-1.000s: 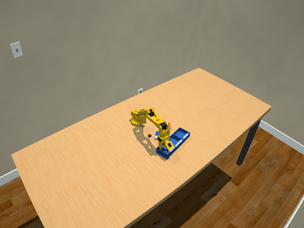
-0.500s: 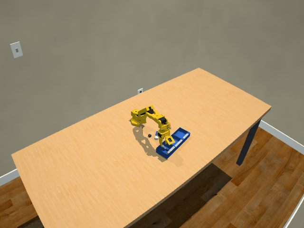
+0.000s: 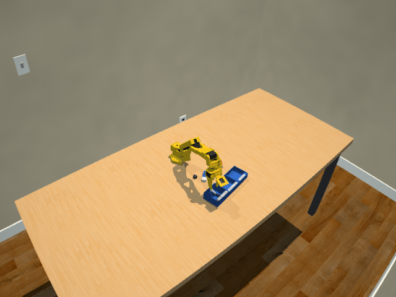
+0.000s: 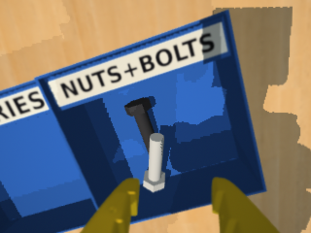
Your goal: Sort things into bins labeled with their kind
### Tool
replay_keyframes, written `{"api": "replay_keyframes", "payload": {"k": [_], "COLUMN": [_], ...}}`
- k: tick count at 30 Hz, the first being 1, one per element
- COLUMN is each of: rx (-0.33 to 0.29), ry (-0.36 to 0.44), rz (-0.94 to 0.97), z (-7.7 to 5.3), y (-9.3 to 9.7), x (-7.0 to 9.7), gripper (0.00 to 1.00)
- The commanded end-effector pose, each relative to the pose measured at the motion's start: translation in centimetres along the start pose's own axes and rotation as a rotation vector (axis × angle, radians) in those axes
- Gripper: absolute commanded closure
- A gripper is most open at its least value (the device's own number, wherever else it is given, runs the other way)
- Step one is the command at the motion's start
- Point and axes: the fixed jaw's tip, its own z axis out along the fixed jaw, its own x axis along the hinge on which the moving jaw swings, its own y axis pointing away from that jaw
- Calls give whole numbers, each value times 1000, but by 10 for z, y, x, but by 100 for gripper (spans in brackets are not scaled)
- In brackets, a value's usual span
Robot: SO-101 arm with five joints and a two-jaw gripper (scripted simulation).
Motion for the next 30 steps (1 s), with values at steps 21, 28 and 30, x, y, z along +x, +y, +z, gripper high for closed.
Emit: {"api": "replay_keyframes", "payload": {"k": [21, 28, 30], "rx": [-10, -25, -32], "ry": [-65, -31, -18], "rz": [-82, -283, -364], "z": [-18, -19, -19], "y": [11, 29, 36], "x": [-7, 3, 7], "gripper": [83, 83, 83]}}
